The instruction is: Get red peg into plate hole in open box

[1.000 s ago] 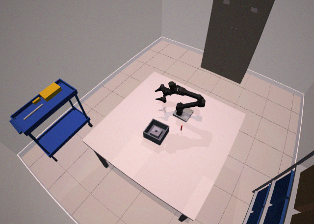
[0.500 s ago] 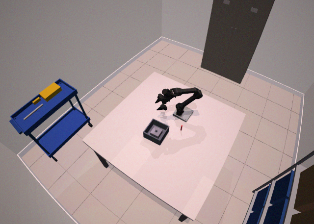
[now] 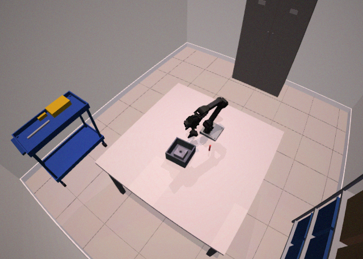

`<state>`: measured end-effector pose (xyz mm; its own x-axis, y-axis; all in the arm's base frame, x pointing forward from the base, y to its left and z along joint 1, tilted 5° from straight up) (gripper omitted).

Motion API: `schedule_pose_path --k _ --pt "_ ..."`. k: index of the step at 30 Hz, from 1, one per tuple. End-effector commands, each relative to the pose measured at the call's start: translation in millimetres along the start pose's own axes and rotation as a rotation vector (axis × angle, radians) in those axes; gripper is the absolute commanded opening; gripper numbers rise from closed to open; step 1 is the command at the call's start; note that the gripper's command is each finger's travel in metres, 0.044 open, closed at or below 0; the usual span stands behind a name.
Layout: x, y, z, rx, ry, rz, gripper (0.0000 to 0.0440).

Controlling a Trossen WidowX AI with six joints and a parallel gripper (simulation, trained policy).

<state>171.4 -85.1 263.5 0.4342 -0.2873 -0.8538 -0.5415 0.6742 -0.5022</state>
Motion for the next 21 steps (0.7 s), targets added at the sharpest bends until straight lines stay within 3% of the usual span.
schedule_pose_path --k 1,21 --pt "2.6 7.6 19.6 -0.008 0.004 0.074 0.044" --pt "5.3 85.4 101.6 -0.041 0.104 0.359 0.044"
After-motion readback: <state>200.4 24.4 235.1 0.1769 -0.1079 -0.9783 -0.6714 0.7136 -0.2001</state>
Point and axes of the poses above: the point midway between the two fingers, 35 mm back from their tips, its own x axis out along the fingers, its own z axis across the jaws, y = z × x, the point moved 8 cm from there along -x, back along the fingers, and after that the axes turned 5 degrees about -x, right-handed, at the moved point
